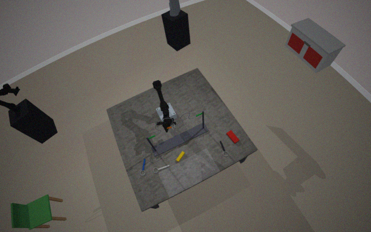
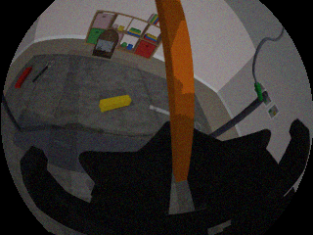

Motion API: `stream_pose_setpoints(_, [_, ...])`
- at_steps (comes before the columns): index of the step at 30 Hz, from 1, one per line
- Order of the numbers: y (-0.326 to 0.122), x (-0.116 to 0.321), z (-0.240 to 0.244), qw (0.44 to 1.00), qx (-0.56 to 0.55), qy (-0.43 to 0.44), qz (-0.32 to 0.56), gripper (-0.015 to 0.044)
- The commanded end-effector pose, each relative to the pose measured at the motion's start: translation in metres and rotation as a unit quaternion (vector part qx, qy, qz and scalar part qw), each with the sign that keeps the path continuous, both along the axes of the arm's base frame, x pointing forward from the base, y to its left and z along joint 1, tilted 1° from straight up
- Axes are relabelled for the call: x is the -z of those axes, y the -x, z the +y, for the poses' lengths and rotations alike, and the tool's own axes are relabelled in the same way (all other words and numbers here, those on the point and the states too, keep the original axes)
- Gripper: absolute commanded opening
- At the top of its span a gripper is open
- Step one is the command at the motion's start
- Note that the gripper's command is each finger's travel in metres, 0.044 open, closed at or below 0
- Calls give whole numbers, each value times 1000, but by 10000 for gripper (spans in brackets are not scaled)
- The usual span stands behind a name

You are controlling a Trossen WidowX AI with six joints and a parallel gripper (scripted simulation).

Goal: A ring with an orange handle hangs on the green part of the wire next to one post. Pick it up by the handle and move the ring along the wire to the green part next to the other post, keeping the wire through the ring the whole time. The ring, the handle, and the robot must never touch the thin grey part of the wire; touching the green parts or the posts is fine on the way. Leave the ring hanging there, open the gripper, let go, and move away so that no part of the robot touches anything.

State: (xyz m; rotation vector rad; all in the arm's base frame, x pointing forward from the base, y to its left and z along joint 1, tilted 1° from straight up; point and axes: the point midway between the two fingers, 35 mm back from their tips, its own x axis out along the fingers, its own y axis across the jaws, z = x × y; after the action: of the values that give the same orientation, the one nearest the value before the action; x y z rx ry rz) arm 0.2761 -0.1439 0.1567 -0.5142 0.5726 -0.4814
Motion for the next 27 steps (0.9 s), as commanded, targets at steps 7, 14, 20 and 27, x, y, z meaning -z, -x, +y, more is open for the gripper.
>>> stream_pose_setpoints(7, [-7,14,31,994,-2,-110,-26,-150])
stream_pose_setpoints(14, [-11,20,52,984,-3,-175,-40,-150])
stream_pose_setpoints(20, [-15,22,67,975,-4,-218,-50,-150])
stream_pose_setpoints(27, [-18,22,81,966,-5,-250,-57,-150])
